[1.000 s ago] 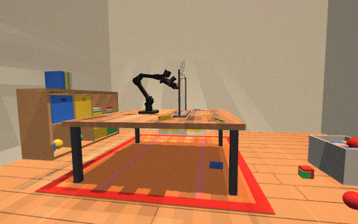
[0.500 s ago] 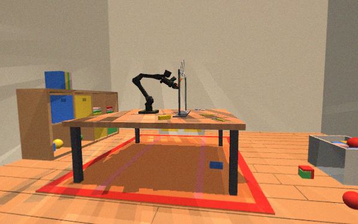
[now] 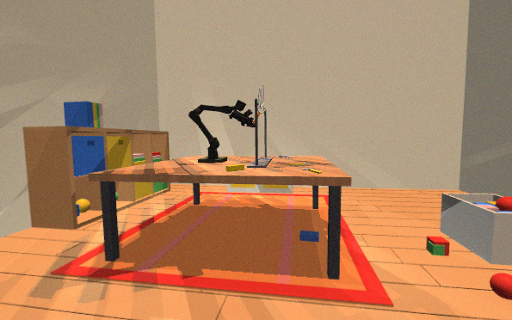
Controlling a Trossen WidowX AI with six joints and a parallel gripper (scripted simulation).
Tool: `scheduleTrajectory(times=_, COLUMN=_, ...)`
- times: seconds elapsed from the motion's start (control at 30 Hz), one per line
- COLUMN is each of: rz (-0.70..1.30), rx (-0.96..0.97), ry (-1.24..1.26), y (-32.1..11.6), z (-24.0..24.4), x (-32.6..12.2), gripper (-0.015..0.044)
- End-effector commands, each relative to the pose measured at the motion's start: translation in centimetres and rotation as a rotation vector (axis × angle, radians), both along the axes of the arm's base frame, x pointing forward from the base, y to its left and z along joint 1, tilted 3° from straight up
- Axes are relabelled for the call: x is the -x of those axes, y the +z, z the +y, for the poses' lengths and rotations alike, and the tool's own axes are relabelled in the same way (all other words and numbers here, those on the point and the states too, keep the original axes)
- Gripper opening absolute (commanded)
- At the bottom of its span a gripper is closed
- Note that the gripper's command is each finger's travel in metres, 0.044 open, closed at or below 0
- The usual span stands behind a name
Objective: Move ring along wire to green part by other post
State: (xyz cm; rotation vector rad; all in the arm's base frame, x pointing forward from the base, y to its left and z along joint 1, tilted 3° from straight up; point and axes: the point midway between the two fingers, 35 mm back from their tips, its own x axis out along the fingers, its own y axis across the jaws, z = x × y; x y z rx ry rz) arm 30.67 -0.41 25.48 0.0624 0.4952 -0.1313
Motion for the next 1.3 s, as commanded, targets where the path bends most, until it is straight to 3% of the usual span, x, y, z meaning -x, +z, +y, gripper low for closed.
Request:
scheduleTrajectory(times=0.0, rz=-0.009, rx=-0.069, ry=-0.002, y=0.4, z=1.2, x=-0.1, gripper=-0.015)
scheduleTrajectory(times=1.27, rz=-0.038, rx=-0.845, ry=0.02, y=6.3, z=11.0, x=-0.2, gripper=-0.015)
